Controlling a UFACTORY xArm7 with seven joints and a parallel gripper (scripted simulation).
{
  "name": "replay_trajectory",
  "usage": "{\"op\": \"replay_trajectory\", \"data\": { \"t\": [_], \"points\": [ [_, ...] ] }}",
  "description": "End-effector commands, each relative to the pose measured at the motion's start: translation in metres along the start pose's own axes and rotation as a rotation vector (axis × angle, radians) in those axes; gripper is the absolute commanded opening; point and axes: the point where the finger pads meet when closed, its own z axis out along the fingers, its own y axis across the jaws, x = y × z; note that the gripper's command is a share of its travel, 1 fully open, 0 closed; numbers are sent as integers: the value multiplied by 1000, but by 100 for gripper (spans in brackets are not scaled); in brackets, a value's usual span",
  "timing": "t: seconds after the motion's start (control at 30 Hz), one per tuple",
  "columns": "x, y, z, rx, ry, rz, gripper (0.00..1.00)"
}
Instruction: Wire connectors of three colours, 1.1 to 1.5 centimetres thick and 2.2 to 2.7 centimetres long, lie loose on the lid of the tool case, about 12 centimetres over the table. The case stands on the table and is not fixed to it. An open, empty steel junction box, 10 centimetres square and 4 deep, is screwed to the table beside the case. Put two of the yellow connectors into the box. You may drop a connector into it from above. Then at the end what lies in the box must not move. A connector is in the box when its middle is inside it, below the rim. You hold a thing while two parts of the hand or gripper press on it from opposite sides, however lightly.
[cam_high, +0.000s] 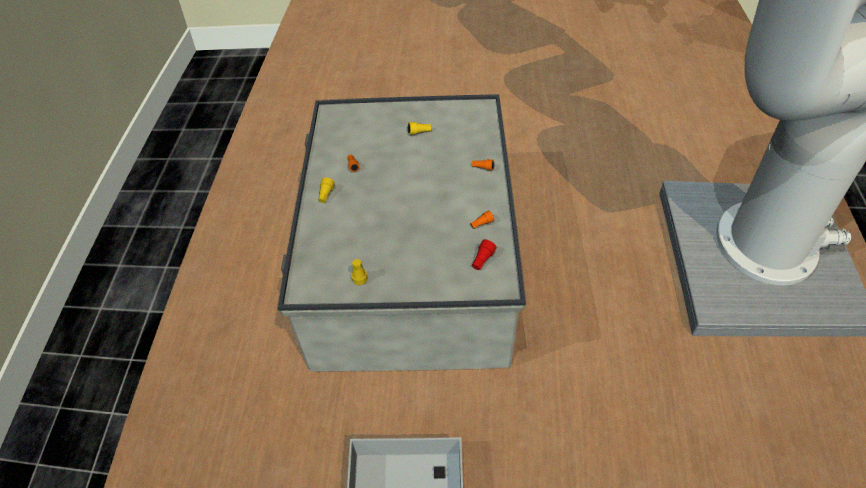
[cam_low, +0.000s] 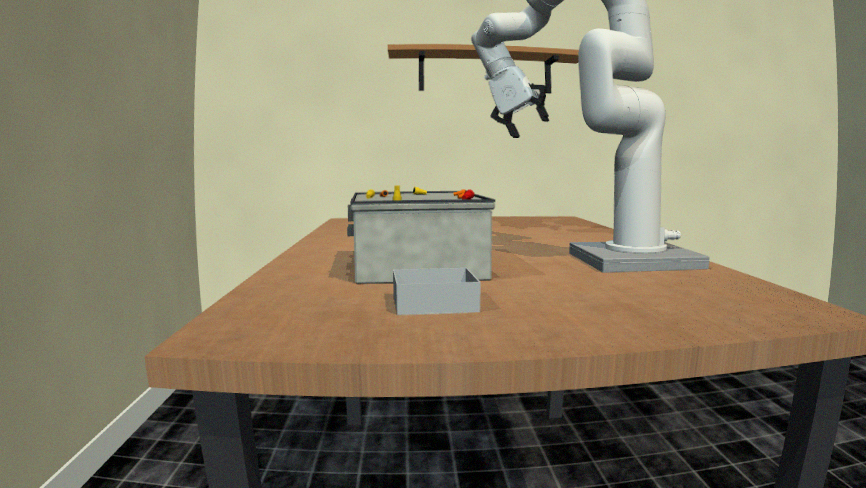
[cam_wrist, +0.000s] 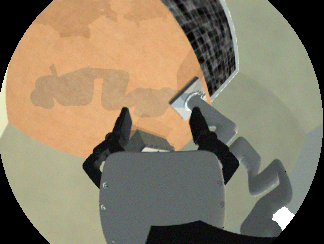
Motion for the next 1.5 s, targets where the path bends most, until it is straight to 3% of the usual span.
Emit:
{"op": "replay_trajectory", "data": {
  "t": [0.0,0.6,0.73,1.03,1.1,1.17,1.47],
  "points": [
    [0,0,-2,4,2,1,100],
    [0,0,-2,5,2,-1,100],
    [-14,-7,-4,20,8,-39,100],
    [-115,-37,-13,121,48,-307,100],
    [-115,-37,-13,121,48,-307,100],
    [-156,-43,-14,157,64,-414,100],
    [-252,-41,-6,230,103,-657,100]
  ]
}}
